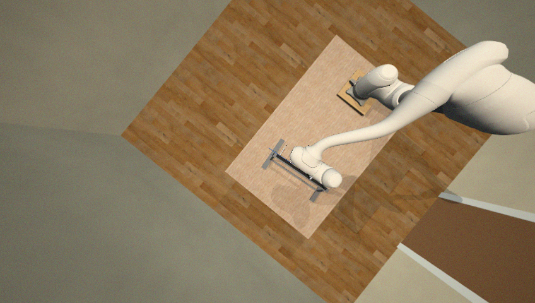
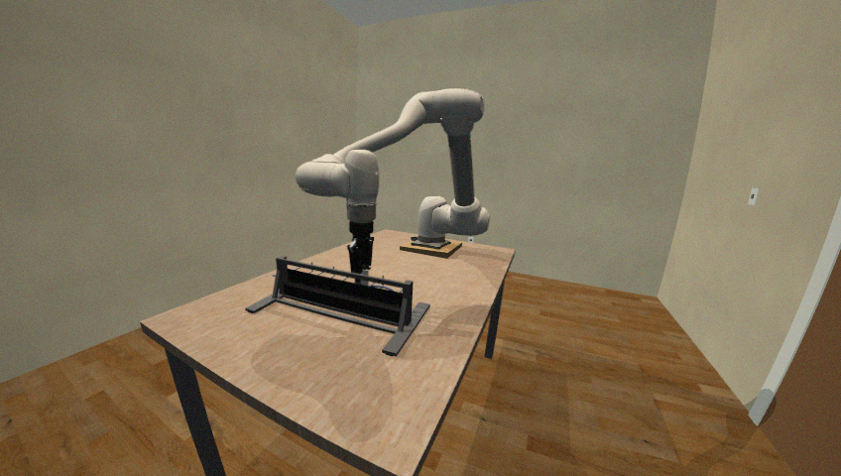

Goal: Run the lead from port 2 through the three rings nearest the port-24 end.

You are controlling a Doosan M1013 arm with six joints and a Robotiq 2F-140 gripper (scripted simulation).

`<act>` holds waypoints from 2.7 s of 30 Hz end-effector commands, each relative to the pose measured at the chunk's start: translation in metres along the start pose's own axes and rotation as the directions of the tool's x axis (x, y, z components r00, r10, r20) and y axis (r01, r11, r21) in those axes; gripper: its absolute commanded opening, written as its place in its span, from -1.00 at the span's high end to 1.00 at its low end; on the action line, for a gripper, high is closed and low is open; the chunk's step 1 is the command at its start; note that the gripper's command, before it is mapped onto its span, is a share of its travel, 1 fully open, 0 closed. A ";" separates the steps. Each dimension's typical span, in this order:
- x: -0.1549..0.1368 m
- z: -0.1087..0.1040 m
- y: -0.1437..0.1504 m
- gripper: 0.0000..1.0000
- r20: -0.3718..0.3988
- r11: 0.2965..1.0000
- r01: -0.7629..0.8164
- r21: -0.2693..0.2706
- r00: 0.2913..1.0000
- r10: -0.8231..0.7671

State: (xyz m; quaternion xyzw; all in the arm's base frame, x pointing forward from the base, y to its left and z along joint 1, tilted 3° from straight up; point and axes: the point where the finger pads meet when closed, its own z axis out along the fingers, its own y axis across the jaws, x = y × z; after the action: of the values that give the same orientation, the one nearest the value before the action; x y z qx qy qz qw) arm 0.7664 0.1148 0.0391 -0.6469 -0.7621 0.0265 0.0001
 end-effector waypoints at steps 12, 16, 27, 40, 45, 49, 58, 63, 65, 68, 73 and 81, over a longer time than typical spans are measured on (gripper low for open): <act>0.000 0.000 0.000 0.60 0.000 1.000 0.000 0.000 1.000 0.000; 0.000 -0.001 0.000 0.60 0.000 1.000 0.000 0.000 1.000 0.000; 0.000 -0.014 0.000 0.60 0.000 1.000 0.000 0.000 1.000 0.000; 0.000 -0.055 0.000 0.60 0.000 1.000 0.000 0.000 1.000 0.000; 0.000 -0.068 0.000 0.60 0.000 1.000 0.000 0.000 1.000 0.000; 0.000 -0.079 0.000 0.60 0.000 1.000 0.000 0.000 1.000 0.000; 0.000 -0.089 0.000 0.60 0.000 1.000 0.000 0.000 1.000 0.000; 0.000 -0.090 0.000 0.60 0.000 1.000 0.000 0.000 1.000 0.000; 0.000 -0.090 0.000 1.00 0.000 1.000 0.000 0.000 1.000 0.000; 0.000 -0.090 0.000 1.00 0.000 1.000 0.000 0.000 1.000 0.000; 0.000 -0.090 0.000 1.00 0.000 1.000 0.000 0.000 1.000 0.000; 0.000 -0.090 0.000 1.00 0.000 1.000 0.000 0.000 1.000 0.000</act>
State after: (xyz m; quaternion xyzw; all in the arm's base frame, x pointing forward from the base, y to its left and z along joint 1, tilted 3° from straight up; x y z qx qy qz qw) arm 0.7696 0.1186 0.1291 -0.6470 -0.7621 0.0263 0.0001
